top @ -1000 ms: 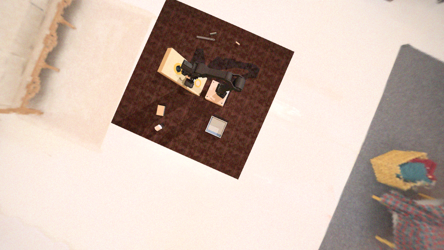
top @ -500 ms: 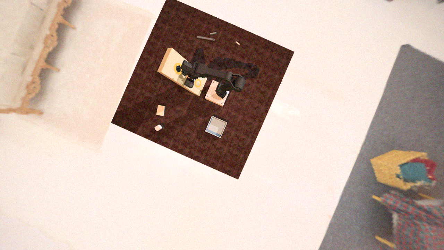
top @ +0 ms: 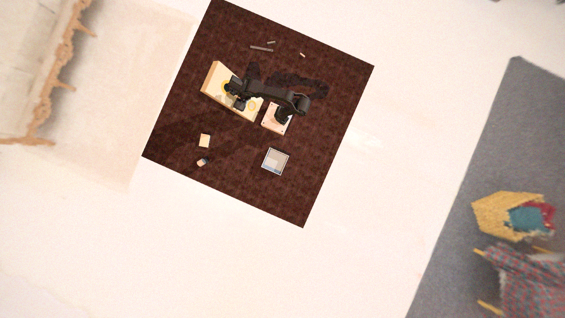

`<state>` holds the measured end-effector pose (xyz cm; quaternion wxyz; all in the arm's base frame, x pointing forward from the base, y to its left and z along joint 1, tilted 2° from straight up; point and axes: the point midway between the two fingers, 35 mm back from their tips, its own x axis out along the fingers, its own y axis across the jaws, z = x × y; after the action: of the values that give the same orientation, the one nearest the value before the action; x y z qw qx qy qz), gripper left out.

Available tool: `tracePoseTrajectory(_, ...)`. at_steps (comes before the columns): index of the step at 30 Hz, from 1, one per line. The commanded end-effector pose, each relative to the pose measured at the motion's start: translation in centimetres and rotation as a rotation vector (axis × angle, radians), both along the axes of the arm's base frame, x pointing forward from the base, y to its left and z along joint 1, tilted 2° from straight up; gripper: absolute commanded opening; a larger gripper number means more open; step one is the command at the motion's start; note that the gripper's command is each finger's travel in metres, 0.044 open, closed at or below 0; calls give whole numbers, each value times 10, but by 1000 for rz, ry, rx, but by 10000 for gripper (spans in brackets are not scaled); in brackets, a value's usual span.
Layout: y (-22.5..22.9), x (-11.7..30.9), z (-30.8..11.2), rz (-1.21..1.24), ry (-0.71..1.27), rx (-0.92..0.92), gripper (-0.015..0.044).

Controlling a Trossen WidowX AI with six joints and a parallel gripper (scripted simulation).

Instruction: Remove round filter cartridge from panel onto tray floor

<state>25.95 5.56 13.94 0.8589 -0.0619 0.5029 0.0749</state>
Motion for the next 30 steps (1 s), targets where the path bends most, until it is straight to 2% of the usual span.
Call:
tracePoseTrajectory(1,2,9,13,0,-18,4,0)
tracePoseTrajectory(5,2,7,22,0,-18,4,0)
tracePoseTrajectory(19,-3,-30,91,0,-15,4,0)
tracePoseTrajectory(30,19,-31,90,-1,-5,6,0)
